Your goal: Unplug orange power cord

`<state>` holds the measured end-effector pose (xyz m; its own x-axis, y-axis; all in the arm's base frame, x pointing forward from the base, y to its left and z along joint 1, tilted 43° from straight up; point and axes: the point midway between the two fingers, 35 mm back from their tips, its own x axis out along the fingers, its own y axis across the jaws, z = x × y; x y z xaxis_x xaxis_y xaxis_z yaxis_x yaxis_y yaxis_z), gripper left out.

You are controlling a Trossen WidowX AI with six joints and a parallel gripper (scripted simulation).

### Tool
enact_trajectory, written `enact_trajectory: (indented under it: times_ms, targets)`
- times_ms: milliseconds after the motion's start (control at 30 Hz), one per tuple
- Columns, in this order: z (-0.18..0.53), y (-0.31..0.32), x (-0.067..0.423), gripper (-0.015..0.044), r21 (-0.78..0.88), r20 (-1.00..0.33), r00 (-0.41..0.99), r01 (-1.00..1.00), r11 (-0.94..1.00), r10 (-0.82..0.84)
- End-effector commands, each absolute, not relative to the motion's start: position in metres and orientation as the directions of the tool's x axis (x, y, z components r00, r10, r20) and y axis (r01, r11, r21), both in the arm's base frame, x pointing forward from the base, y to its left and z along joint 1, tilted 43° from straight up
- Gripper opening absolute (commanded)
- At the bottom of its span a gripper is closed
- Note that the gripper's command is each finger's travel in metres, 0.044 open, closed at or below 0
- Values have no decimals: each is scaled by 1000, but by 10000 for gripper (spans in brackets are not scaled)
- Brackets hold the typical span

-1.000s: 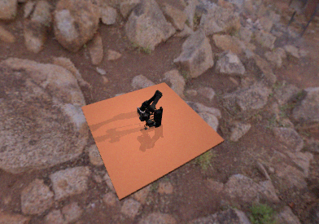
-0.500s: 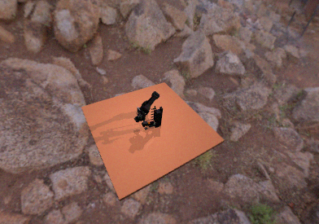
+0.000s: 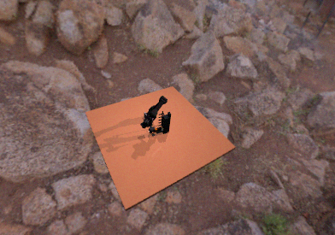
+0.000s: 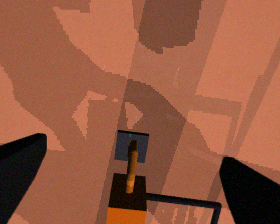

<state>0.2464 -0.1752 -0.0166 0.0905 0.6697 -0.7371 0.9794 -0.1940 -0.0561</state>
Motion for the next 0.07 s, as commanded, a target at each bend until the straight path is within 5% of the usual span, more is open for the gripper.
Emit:
enact_trajectory:
  times_ms: [0, 33]
  targets:
    - [-17, -176, 245, 440, -56, -739, 85, 981, -187, 668]
    - [-17, -176, 245, 440, -56, -739, 85, 981, -187, 668]
